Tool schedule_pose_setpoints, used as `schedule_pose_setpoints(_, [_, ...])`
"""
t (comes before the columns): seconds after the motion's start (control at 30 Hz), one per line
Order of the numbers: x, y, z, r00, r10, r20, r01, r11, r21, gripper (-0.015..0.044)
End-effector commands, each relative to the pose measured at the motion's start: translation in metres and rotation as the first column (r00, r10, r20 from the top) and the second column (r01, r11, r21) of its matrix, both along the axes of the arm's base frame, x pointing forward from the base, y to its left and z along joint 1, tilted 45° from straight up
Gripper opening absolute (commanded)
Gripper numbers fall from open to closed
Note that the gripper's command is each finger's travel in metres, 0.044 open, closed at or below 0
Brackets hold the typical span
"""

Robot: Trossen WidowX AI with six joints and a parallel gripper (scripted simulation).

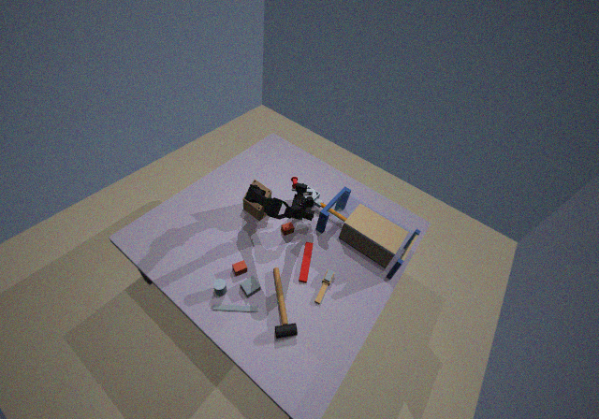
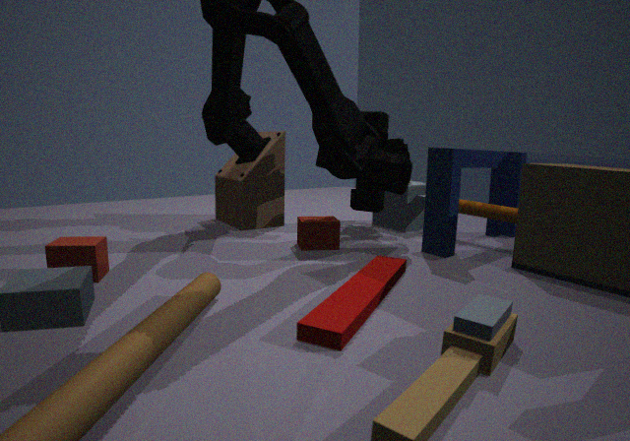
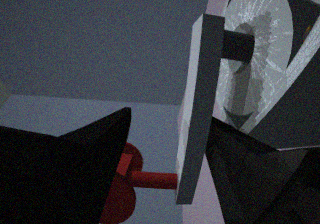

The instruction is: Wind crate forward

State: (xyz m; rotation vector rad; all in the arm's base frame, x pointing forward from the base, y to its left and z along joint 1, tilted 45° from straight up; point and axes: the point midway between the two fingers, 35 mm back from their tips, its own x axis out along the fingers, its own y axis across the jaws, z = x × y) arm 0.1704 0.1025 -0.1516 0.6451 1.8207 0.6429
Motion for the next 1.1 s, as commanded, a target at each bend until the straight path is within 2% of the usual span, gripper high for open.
schedule_pose_setpoints(0.0, [0.001, 0.000, 0.000, 1.000, 0.002, 0.005, -0.002, 1.000, 0.005, 0.0240])
schedule_pose_setpoints(0.23, [0.007, -0.010, 0.007, 1.000, -0.002, 0.002, 0.002, 1.000, -0.006, 0.0240])
schedule_pose_setpoints(0.5, [0.033, -0.079, 0.070, 1.000, 0.000, -0.001, 0.000, 1.000, -0.004, 0.0240])
schedule_pose_setpoints(0.87, [0.034, -0.077, 0.072, 1.000, 0.000, -0.001, 0.000, 1.000, -0.005, 0.0240])
schedule_pose_setpoints(1.07, [0.046, -0.035, 0.112, 1.000, -0.006, 0.001, 0.006, 1.000, -0.009, 0.0240])
